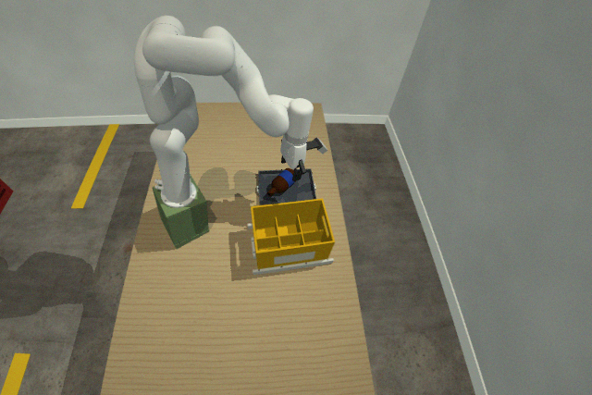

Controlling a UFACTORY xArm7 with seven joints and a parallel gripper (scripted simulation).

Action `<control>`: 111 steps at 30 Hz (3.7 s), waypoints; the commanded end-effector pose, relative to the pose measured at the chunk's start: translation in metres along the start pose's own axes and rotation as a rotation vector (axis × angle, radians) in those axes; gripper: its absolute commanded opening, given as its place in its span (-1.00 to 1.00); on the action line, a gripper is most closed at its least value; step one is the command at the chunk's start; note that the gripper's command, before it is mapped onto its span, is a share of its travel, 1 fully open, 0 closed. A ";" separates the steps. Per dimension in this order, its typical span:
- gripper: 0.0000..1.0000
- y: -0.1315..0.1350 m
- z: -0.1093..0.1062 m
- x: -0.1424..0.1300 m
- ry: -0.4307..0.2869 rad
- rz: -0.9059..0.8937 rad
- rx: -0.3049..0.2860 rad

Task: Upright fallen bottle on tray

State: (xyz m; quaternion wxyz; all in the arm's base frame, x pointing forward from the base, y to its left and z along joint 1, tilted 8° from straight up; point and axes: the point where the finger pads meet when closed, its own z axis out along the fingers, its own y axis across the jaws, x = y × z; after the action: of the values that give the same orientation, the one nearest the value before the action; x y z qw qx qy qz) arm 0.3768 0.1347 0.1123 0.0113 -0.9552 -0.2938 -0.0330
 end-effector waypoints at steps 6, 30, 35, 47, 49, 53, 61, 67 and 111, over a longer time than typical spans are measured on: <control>1.00 0.001 -0.001 0.003 0.011 -0.003 -0.003; 1.00 -0.035 0.031 -0.001 0.032 -0.159 0.002; 1.00 -0.054 0.046 -0.006 0.044 -0.240 0.004; 1.00 -0.069 0.057 -0.011 0.053 -0.304 0.005; 1.00 -0.069 0.057 -0.011 0.053 -0.304 0.005; 1.00 -0.069 0.057 -0.011 0.053 -0.304 0.005; 1.00 -0.079 0.065 -0.015 0.060 -0.352 0.006; 1.00 -0.086 0.070 -0.019 0.065 -0.385 0.006; -1.00 -0.093 0.075 -0.023 0.069 -0.417 0.007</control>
State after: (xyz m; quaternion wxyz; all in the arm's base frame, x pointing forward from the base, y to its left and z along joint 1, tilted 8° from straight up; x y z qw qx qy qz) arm 0.3091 0.2015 0.0349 0.0178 -0.8721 -0.4847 -0.0649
